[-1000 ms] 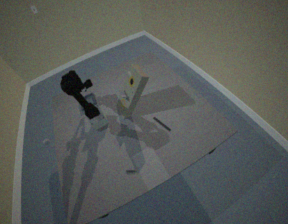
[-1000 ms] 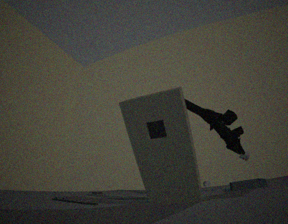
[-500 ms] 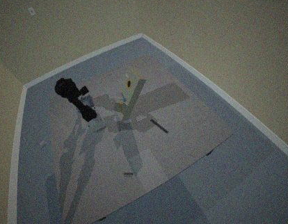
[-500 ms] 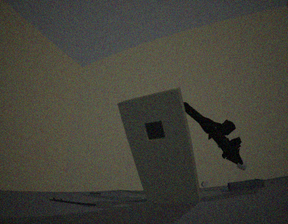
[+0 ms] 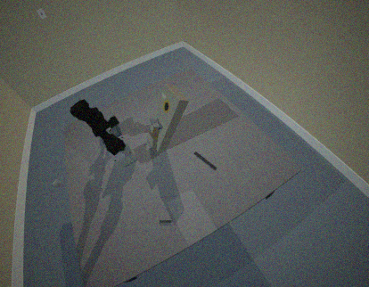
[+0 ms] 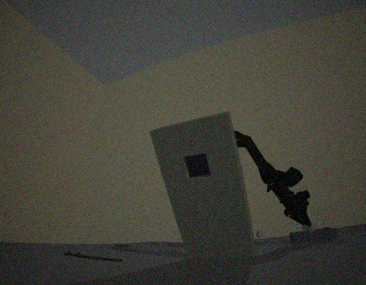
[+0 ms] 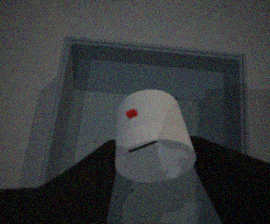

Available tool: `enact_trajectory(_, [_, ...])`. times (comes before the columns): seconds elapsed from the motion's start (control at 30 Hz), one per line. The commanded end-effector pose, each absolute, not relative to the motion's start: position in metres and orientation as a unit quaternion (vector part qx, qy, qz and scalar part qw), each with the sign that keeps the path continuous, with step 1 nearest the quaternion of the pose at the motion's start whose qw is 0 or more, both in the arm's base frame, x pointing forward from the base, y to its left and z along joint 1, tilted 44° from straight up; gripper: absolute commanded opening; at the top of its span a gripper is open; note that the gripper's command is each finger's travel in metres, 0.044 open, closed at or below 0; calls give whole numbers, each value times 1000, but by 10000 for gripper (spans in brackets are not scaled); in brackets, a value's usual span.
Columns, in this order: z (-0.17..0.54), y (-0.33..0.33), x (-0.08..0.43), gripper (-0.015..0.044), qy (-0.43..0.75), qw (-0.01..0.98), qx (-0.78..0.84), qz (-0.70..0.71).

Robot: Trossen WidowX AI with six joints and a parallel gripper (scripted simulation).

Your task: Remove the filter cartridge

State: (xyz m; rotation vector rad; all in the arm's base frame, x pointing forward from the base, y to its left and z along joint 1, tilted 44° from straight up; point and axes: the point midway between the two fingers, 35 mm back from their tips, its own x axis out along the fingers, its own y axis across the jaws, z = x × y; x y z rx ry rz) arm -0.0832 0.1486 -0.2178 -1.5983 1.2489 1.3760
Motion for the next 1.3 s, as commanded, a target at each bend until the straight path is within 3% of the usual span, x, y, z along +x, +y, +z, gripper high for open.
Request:
enact_trajectory(0.0, [-222, 145, -83, 0, 481, 340, -610, 530])
enact_trajectory(0.57, [-219, 147, -83, 440, 480, 338, -614, 528])
enact_trajectory(0.93, [-167, 193, -93, 440, 480, 339, -614, 527])
enact_trajectory(1.27, [-178, 187, -93, 440, 481, 341, -610, 530])
